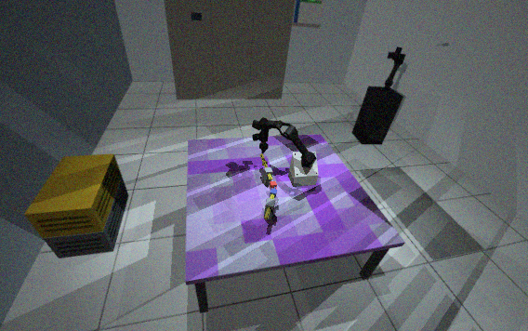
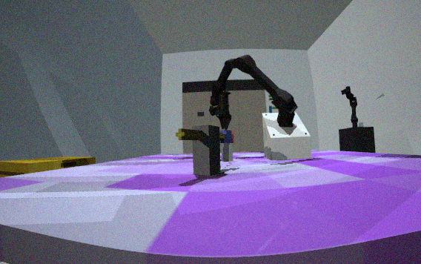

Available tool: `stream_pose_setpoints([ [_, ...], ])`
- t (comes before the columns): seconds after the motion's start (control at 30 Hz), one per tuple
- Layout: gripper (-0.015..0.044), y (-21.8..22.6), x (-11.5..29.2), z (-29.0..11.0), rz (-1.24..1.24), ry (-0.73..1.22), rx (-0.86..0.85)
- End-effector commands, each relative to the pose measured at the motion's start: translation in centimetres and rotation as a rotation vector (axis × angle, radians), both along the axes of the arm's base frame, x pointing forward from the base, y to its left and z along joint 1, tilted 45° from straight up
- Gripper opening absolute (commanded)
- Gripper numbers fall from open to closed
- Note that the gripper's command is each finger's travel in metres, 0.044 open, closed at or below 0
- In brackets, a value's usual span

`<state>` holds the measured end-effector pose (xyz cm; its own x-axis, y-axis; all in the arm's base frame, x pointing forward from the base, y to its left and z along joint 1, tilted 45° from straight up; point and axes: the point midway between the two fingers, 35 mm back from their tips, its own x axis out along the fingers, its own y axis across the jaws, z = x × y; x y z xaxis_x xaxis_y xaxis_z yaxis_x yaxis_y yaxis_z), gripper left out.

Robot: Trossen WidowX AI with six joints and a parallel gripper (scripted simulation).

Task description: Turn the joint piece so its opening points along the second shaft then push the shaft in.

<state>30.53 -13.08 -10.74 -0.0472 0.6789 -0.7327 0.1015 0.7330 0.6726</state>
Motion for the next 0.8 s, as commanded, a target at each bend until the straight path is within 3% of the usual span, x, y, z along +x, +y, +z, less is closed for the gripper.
stream_pose_setpoints([
  [0.0, 0.044, 0.6, -0.1, -0.5, -0.079, 0.079, 0.0],
  [0.77, 0.044, 3.0, -0.4, -3.1, -0.66, 0.607, -0.032],
])
